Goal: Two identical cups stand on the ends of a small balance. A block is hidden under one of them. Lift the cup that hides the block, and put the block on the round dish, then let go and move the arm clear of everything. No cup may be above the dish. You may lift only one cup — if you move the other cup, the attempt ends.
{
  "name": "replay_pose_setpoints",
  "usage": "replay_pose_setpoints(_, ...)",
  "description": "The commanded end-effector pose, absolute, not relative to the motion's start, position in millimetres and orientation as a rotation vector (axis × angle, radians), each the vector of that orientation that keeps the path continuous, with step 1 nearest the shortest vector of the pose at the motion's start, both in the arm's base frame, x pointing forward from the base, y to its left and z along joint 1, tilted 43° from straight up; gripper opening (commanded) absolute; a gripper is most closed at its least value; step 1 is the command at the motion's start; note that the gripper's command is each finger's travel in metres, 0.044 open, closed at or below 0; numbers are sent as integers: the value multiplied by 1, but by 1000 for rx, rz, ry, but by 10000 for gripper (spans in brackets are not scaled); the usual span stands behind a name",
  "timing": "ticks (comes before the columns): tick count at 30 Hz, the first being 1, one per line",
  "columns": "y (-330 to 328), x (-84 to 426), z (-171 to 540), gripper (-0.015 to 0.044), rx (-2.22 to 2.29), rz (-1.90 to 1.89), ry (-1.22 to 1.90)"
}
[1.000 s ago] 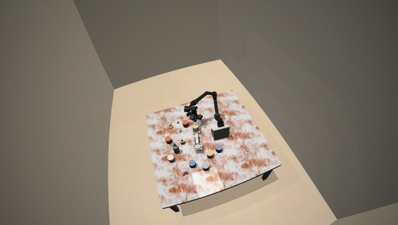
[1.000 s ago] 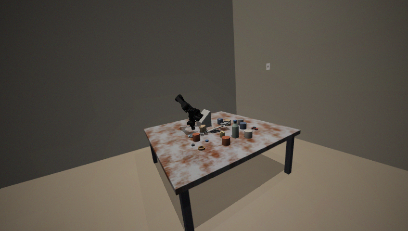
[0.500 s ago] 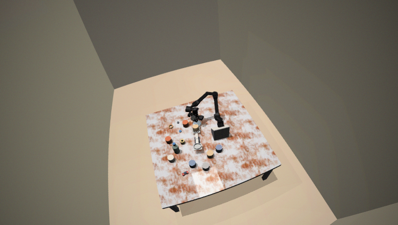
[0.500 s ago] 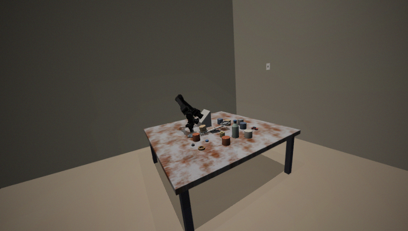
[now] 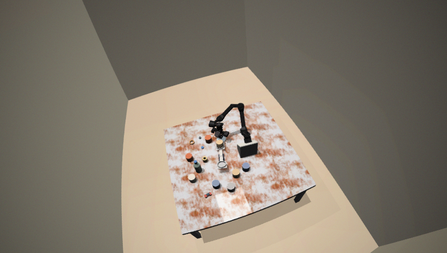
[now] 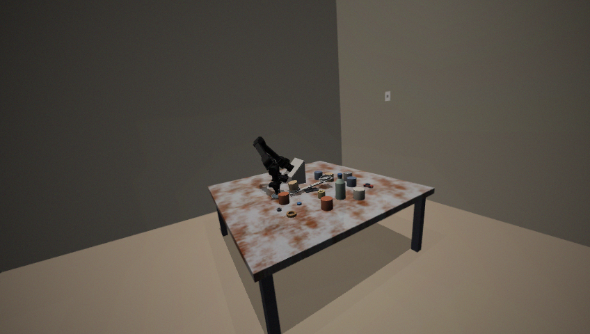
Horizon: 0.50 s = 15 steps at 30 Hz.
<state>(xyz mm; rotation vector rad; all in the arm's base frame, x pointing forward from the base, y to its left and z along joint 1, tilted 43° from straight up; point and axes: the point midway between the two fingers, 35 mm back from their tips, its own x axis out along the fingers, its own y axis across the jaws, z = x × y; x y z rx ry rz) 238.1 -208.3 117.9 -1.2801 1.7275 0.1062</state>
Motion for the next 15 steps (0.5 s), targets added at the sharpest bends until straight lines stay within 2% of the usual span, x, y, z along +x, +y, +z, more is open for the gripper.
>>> replay_pose_setpoints(1, -212, 236, 110, 0, -1279, 123, 1733)
replay_pose_setpoints(7, -217, 235, 104, 0, -1279, 122, 1734)
replay_pose_setpoints(15, -215, 238, 110, 210, -1280, 108, 1730)
